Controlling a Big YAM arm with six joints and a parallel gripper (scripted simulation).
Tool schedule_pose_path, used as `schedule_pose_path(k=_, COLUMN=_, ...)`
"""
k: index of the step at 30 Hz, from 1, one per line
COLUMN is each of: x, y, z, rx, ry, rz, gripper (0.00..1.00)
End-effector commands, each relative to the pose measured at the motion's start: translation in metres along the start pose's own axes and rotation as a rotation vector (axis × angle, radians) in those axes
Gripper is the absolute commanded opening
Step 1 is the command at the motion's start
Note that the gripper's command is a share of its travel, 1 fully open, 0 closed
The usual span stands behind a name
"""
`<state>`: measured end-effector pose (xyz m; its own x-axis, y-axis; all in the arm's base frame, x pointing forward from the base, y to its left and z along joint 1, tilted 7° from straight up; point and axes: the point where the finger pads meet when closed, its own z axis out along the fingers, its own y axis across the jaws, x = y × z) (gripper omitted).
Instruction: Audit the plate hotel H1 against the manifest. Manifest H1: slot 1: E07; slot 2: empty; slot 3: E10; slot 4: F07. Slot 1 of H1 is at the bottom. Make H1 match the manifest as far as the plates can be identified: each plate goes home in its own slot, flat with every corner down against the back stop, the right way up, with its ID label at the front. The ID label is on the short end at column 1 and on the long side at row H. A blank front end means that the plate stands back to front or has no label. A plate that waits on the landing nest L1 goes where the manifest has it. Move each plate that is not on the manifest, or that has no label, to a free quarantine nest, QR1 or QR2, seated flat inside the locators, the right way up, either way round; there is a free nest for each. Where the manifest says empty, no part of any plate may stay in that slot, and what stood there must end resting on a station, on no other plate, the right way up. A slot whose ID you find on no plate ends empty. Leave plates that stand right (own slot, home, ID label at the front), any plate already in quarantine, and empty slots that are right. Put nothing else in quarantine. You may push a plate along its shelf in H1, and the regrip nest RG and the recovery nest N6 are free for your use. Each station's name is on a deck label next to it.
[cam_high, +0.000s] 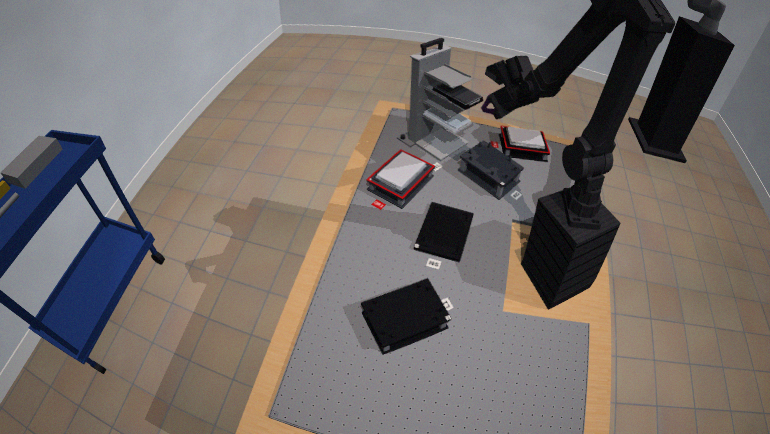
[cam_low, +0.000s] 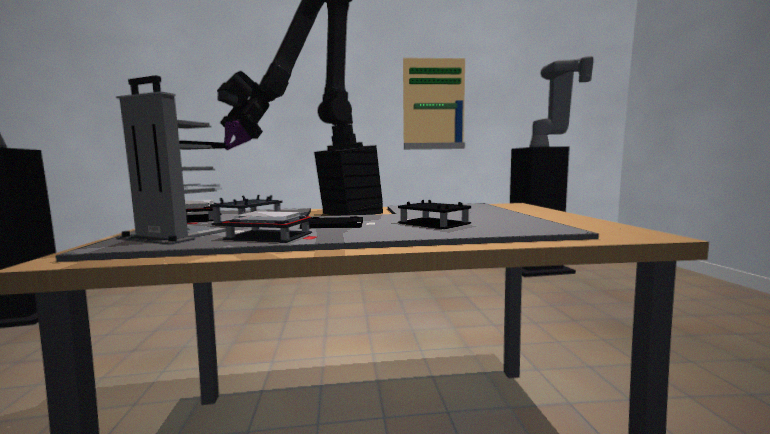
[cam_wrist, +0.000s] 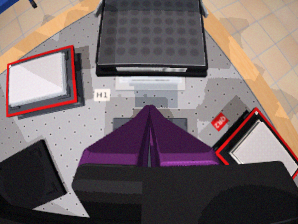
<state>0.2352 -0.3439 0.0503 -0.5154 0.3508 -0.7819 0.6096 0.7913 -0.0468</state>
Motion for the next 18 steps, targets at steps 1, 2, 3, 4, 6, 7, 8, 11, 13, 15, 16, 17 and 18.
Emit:
schedule_pose_path(k=1, x=-0.0313, y=-0.0089, z=0.0067, rx=0.016, ry=-0.057, rz=-0.01, gripper=0.0)
schedule_pose_path(k=2, x=-0.032, y=-0.0078, z=0.0074, rx=0.013, ry=-0.057, rz=-0.011, gripper=0.0)
schedule_pose_path(k=3, x=-0.0326, y=-0.0072, z=0.008, rx=0.012, ry=-0.057, rz=-0.012, gripper=0.0)
schedule_pose_path(k=4, x=-0.033, y=-0.0071, z=0.0085, rx=0.012, ry=-0.057, rz=-0.012, gripper=0.0)
schedule_pose_path(k=6, x=-0.0337, y=-0.0077, z=0.0093, rx=0.013, ry=-0.056, rz=-0.011, gripper=0.0)
schedule_pose_path(k=7, x=-0.0337, y=-0.0077, z=0.0093, rx=0.013, ry=-0.056, rz=-0.011, gripper=0.0)
schedule_pose_path(k=8, x=-0.0337, y=-0.0077, z=0.0093, rx=0.013, ry=-0.056, rz=-0.011, gripper=0.0)
schedule_pose_path(k=11, x=-0.0344, y=-0.0086, z=0.0104, rx=0.014, ry=-0.054, rz=-0.009, gripper=0.0)
schedule_pose_path(k=13, x=-0.036, y=-0.0068, z=0.0118, rx=0.011, ry=-0.055, rz=-0.011, gripper=0.0)
schedule_pose_path(k=15, x=-0.0367, y=-0.0067, z=0.0127, rx=0.011, ry=-0.055, rz=-0.011, gripper=0.0)
schedule_pose_path(k=16, x=-0.0369, y=-0.0078, z=0.013, rx=0.013, ry=-0.054, rz=-0.009, gripper=0.0)
schedule_pose_path(k=17, x=-0.0367, y=-0.0088, z=0.0131, rx=0.014, ry=-0.052, rz=-0.007, gripper=0.0)
schedule_pose_path(k=18, x=-0.0372, y=-0.0084, z=0.0137, rx=0.014, ry=-0.052, rz=-0.007, gripper=0.0)
